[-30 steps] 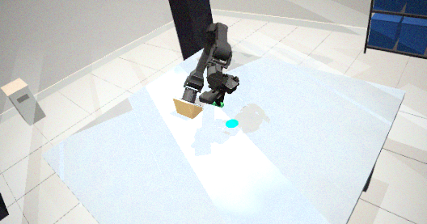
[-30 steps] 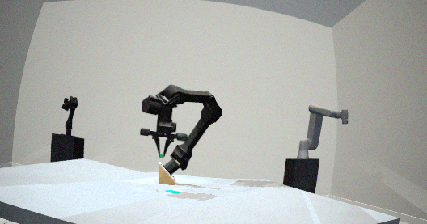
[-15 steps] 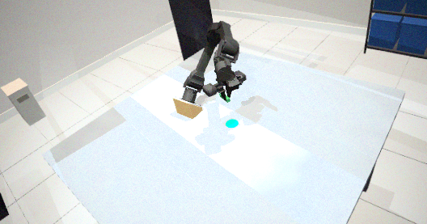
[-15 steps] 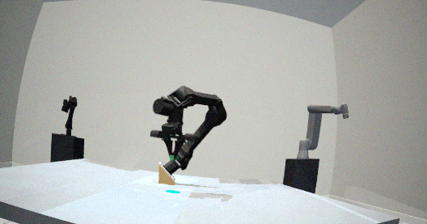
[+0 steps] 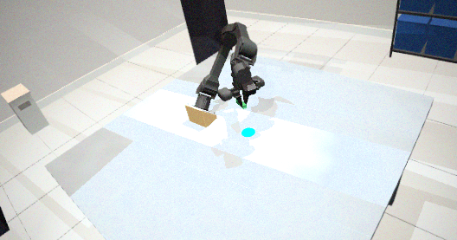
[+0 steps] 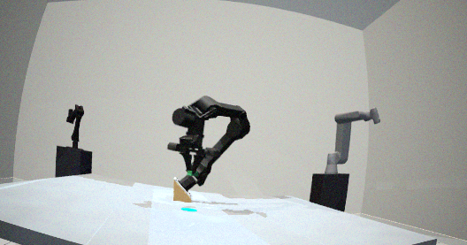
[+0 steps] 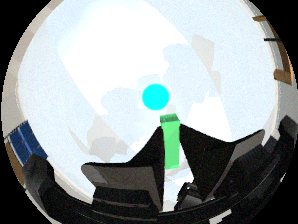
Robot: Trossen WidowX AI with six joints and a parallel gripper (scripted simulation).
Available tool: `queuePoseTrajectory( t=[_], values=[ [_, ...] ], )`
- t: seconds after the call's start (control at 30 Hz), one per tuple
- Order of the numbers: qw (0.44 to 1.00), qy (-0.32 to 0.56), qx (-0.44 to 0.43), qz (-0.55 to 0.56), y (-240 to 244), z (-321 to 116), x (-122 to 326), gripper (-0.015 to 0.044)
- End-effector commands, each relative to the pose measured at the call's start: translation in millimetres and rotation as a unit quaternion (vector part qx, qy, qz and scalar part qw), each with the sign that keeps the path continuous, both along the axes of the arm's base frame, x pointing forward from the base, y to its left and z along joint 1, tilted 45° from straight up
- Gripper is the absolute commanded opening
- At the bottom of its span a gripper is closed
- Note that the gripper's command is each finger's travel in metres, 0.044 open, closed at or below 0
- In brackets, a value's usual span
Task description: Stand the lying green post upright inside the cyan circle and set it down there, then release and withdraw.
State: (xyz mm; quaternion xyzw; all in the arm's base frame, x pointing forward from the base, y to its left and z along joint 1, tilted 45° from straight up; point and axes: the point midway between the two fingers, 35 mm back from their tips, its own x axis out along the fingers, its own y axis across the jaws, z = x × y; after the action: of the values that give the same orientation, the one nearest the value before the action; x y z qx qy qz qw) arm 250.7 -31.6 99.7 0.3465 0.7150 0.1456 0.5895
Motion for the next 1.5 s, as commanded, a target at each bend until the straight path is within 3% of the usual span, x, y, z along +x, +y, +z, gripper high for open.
queuePoseTrajectory(
  t=[0.0,1.47],
  values=[
    [1.000,-0.001,-0.010,-0.001,1.2,-0.4,-2.5,0.0023],
    [0.990,-0.055,-0.129,-0.025,11.6,-3.2,-20.3,0.0023]
  ],
)
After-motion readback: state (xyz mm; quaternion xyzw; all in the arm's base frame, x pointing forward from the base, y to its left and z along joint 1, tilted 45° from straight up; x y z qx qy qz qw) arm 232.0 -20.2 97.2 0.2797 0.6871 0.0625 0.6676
